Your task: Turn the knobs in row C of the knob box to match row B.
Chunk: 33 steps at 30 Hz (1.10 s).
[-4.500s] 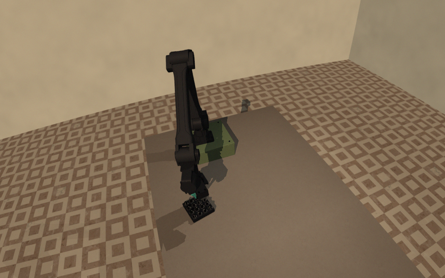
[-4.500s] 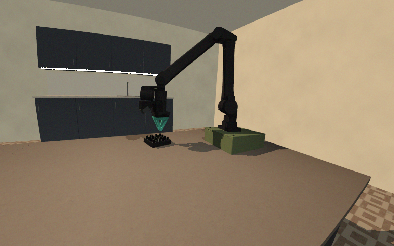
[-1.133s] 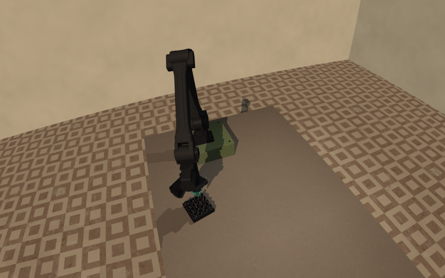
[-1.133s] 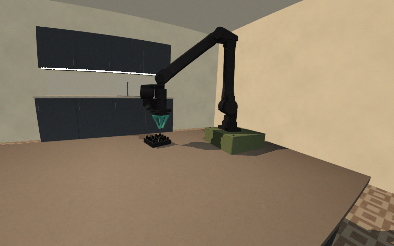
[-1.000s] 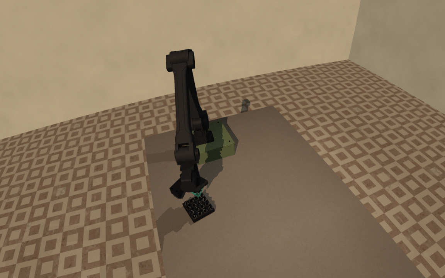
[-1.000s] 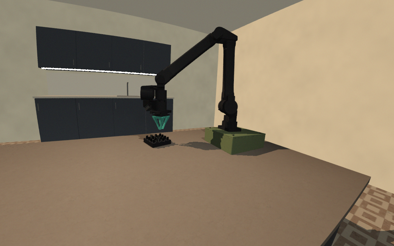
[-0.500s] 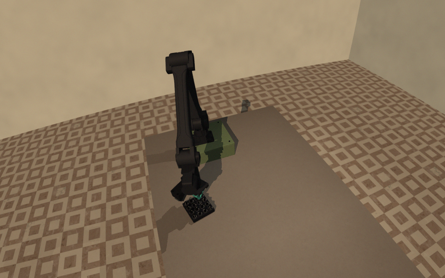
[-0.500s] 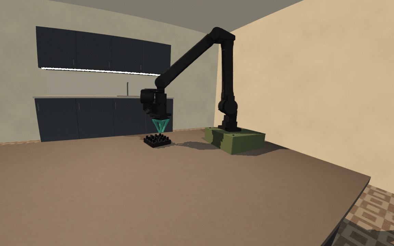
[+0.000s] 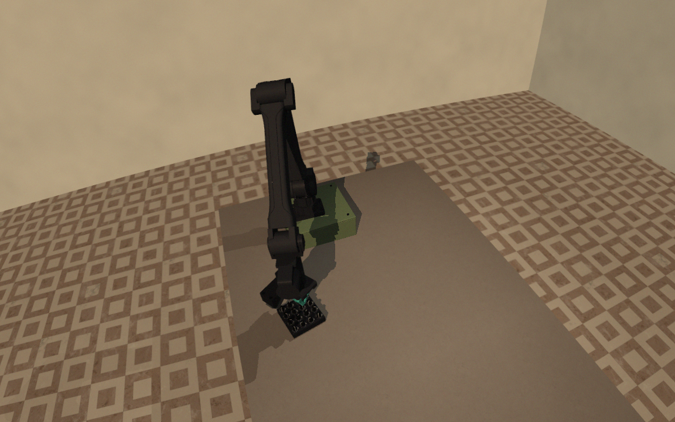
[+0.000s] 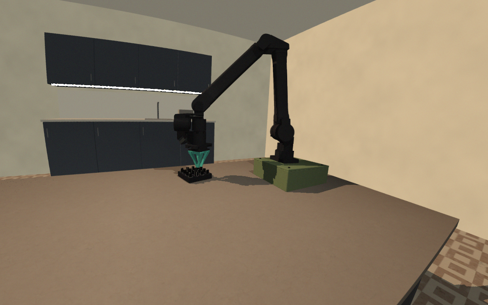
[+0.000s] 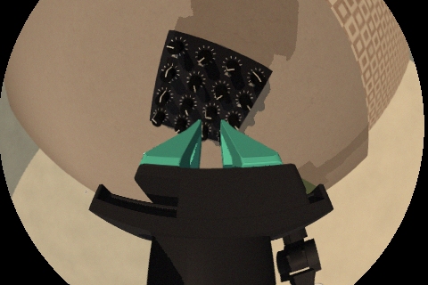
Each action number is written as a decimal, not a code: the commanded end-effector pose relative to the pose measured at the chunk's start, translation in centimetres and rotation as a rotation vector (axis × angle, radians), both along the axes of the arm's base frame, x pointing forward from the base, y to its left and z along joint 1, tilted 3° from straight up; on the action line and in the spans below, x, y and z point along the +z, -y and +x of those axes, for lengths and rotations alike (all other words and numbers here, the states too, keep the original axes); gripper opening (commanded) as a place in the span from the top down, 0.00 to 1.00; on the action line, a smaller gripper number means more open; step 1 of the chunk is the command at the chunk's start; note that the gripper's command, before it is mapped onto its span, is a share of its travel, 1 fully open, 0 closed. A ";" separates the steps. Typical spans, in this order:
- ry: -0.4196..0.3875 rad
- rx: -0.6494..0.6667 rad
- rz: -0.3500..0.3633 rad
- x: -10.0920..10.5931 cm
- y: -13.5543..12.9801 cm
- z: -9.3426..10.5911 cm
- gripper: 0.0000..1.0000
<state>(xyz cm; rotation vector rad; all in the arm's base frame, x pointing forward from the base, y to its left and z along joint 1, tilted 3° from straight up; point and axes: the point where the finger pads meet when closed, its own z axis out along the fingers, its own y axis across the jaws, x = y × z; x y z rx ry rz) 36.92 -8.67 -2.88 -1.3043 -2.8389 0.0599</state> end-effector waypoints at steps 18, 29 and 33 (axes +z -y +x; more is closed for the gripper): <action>0.025 -0.005 -0.009 -0.2 0.8 0.9 0.81; 0.025 -0.005 -0.009 -0.2 0.8 0.9 0.81; 0.025 -0.005 -0.009 -0.2 0.8 0.9 0.81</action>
